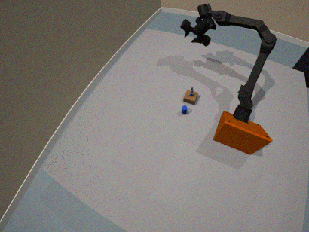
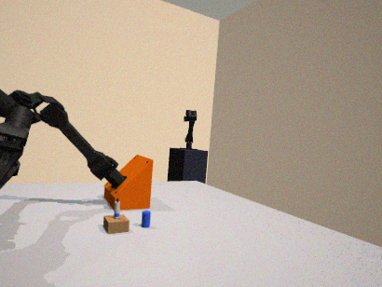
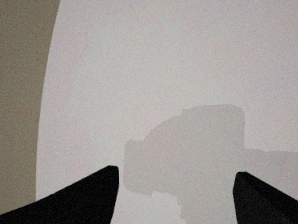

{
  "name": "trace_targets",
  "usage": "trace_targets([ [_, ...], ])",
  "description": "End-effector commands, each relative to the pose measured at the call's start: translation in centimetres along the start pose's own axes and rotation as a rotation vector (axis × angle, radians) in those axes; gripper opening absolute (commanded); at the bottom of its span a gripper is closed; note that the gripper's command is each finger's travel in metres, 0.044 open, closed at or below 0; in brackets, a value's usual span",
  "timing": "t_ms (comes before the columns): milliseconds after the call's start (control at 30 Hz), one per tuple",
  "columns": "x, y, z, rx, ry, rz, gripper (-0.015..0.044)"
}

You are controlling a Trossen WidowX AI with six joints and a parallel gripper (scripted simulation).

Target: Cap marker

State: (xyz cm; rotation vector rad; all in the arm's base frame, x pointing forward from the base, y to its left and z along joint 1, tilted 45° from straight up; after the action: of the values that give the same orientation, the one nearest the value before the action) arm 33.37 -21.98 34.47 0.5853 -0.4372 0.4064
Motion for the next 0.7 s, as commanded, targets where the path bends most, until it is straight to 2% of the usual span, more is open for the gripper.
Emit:
trace_targets([
  [0,0.2,-1.1,-7.1,0.144,0.224,-0.055,0.0238],
  [333,-2.9,0.6,-23.6,0.459,0.877,-0.169,0.0238],
  [667,-12.1,7.1,-35.2,0.683,1.745,-0.309,0.0238],
])
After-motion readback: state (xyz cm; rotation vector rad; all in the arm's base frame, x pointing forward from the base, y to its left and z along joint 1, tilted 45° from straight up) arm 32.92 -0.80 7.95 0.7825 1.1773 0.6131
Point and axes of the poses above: the point midway between the two fingers, 35 mm back from their tips, its own y axis back along the fingers, its own x axis across the jaws, z = x × y, the point moved 2 cm from there along y, back along the fingers, and after that the axes turned 14 degrees about -y, right-handed, at the moved point
